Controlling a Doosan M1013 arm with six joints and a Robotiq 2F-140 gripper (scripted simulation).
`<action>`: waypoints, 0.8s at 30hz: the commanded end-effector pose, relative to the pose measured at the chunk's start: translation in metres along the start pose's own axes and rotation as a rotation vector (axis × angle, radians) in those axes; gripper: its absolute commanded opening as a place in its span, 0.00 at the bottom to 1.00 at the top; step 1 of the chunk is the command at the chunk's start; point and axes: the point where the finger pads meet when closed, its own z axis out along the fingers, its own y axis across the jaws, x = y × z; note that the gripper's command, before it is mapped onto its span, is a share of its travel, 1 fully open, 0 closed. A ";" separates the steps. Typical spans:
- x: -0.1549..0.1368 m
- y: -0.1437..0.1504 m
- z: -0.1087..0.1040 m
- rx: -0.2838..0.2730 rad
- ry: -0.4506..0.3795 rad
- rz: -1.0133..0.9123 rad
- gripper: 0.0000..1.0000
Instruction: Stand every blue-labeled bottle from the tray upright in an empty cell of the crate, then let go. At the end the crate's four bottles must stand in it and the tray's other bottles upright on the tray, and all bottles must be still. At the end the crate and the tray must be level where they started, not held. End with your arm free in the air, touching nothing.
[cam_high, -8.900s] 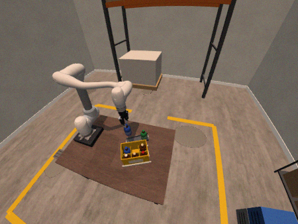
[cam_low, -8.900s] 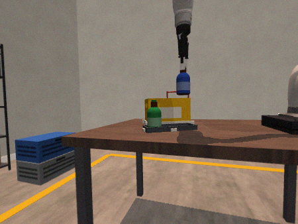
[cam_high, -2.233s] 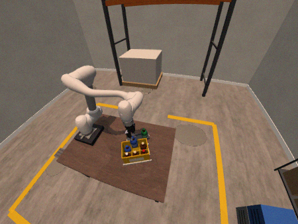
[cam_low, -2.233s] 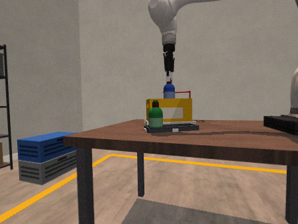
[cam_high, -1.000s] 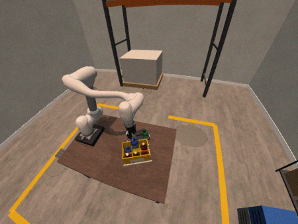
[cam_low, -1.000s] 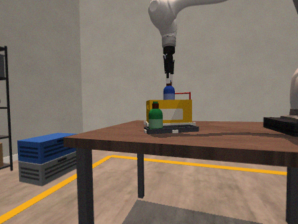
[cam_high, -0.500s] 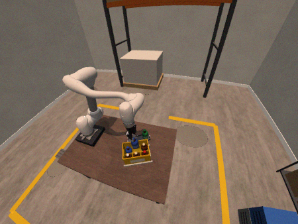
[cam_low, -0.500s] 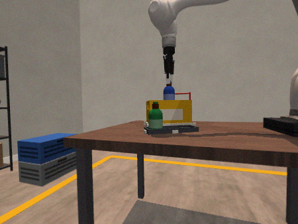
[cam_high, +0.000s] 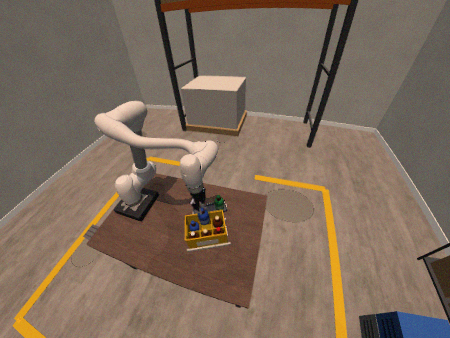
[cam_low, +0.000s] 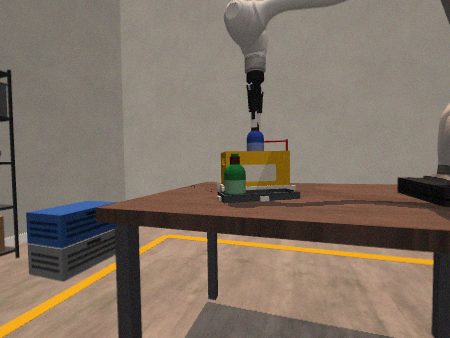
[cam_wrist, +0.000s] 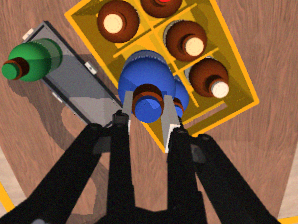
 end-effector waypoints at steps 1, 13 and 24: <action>0.000 0.000 0.002 0.000 0.000 0.000 0.00; 0.000 0.000 0.012 0.000 0.000 0.000 0.00; 0.000 0.000 0.023 0.000 0.000 0.000 0.00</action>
